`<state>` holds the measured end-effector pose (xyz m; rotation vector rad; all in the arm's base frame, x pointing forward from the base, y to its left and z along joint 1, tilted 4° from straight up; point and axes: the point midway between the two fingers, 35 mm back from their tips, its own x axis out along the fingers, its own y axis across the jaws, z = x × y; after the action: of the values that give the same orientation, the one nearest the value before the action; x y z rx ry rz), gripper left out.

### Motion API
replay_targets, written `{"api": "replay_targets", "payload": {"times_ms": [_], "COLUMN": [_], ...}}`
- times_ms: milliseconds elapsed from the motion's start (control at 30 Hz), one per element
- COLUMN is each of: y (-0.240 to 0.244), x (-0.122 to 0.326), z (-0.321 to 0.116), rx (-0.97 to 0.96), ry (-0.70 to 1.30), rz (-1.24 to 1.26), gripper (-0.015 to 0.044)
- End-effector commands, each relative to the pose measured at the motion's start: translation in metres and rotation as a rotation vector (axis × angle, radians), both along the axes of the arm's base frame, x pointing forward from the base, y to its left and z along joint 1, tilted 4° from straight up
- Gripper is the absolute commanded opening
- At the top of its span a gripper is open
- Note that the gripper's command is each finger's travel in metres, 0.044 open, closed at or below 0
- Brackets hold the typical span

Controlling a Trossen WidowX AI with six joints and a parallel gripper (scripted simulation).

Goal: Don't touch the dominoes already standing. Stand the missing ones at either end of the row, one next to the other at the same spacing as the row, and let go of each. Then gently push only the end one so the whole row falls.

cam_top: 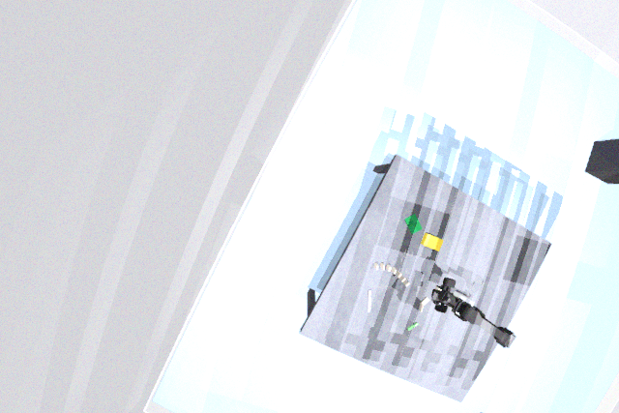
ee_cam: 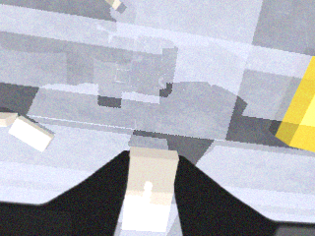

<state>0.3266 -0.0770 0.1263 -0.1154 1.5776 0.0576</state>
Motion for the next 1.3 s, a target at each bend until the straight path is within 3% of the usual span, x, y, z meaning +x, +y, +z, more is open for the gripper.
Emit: {"api": "replay_targets", "payload": {"times_ms": [0, 500, 1267], "y": [-0.054, -0.054, -0.052], "x": [-0.027, -0.027, -0.029], "z": [0.000, -0.005, -0.052], "rx": [-0.012, 0.025, 0.444], "ry": [0.039, 0.015, -0.527], "rz": [0.452, 0.454, 0.464], "gripper": [0.0107, 0.0107, 0.0107]}}
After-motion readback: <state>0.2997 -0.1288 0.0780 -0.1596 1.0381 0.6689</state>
